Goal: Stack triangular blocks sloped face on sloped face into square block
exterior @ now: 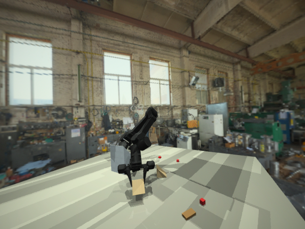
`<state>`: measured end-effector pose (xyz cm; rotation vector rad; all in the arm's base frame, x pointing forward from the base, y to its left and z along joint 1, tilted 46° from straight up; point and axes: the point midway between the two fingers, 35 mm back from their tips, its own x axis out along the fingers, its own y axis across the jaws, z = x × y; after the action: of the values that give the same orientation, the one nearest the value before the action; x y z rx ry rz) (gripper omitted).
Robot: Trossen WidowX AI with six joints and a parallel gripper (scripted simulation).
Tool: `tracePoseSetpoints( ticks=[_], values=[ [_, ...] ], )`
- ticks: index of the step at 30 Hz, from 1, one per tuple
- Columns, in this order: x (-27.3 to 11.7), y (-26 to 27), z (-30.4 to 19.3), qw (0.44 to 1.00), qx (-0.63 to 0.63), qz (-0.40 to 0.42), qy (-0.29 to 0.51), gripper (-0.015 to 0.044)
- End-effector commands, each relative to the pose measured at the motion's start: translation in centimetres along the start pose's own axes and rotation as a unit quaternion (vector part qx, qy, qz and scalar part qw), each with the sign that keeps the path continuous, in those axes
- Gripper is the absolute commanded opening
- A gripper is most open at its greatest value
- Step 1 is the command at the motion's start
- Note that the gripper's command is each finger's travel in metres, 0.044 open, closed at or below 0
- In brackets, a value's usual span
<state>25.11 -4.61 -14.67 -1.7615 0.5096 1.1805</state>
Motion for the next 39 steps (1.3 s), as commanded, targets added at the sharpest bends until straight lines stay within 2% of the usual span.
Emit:
tracePoseSetpoints(
  ticks=[1, 10, 17, 28, 39],
  values=[
    [-1.3, -0.2, -1.6, 1.000, -0.004, -0.003, 0.003, 0.0000],
    [-4.6, 0.1, -4.1, 1.000, -0.004, -0.006, 0.006, 0.0000],
    [-4.3, 0.2, -3.9, 1.000, 0.011, -0.003, 0.003, 0.0000],
    [-3.7, 0.4, -4.0, 0.981, 0.191, 0.012, -0.024, 0.0000],
    [-3.2, 0.6, -4.2, 0.928, 0.368, 0.035, -0.046, 0.0000]
  ],
)
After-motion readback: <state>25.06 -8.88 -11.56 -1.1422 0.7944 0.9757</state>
